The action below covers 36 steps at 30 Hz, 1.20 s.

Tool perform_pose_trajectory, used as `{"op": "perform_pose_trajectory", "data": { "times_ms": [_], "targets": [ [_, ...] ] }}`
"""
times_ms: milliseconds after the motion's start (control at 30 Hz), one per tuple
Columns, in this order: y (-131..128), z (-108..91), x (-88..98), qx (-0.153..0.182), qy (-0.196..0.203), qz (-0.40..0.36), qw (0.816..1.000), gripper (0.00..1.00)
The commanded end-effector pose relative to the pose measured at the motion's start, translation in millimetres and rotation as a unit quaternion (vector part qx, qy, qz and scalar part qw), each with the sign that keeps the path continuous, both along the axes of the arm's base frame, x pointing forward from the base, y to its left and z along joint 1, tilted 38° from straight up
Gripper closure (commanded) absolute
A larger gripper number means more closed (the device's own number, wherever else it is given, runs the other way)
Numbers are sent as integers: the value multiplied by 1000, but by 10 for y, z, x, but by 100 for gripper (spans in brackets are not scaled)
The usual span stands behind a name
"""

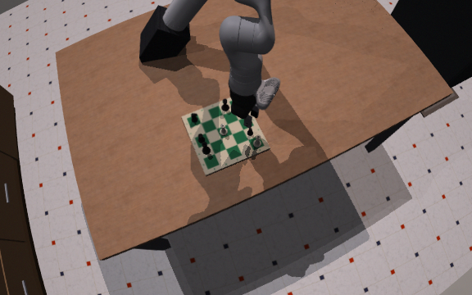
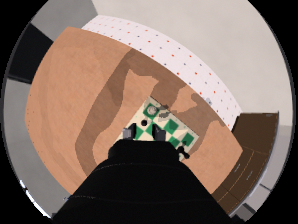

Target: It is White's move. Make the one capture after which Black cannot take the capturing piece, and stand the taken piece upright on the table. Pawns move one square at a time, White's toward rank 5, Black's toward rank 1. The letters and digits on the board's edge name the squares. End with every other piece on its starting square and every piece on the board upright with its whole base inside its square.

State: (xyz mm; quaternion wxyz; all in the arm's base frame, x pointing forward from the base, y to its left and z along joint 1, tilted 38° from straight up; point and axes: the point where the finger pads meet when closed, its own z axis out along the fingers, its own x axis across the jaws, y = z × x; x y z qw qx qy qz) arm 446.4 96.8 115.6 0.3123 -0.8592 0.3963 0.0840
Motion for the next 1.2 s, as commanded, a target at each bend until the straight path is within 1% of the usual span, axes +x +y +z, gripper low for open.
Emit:
{"op": "perform_pose_trajectory", "data": {
  "times_ms": [0,900,1167],
  "targets": [
    [19,-19,0,1,0,1,1000,32],
    [242,-301,39,1,0,1,1000,32],
    [276,-344,46,1,0,1,1000,32]
  ]
}}
